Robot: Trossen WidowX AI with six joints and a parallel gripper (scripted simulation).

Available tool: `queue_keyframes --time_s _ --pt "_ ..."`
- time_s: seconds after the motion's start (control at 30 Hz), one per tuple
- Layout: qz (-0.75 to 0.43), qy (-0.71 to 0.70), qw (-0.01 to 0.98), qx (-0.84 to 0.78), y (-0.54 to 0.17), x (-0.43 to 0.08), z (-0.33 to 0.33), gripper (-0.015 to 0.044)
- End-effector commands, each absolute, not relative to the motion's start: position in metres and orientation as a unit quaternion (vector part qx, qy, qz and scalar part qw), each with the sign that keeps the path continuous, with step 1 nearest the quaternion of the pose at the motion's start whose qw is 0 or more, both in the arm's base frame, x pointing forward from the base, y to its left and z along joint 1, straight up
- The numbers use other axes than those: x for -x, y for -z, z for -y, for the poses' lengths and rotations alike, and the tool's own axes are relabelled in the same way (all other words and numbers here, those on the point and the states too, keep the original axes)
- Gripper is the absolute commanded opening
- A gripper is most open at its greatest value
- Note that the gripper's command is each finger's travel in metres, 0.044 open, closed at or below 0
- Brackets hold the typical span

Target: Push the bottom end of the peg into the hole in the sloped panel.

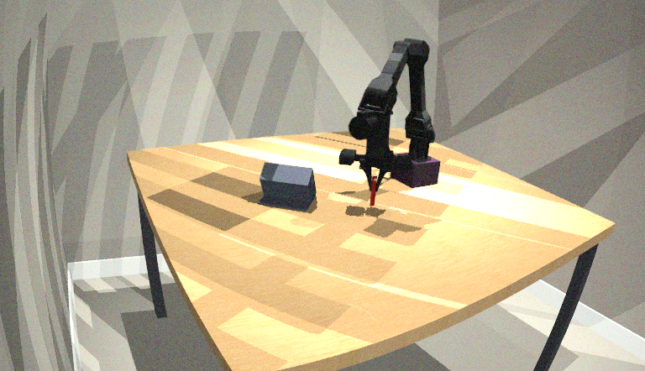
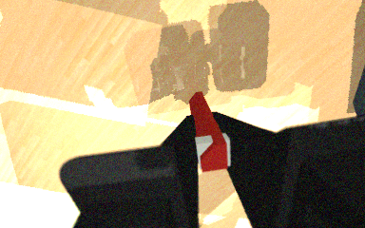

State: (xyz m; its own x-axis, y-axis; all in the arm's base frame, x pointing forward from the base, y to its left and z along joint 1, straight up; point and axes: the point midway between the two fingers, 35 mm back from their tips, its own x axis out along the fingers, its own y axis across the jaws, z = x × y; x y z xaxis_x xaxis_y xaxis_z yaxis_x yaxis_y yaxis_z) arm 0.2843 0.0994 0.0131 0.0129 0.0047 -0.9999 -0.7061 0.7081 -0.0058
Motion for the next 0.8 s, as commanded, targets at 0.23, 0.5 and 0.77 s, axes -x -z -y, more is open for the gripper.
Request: queue_keyframes --time_s 0.23,0.5,0.77 --pt "-0.642 -0.270 0.664 0.273 -0.070 -0.286 -0.100 0.0000" --pt "-0.642 -0.269 0.665 0.270 -0.086 -0.284 -0.100 0.0000" --pt "-0.654 -0.246 0.679 0.227 -0.084 -0.288 -0.095 0.0000"
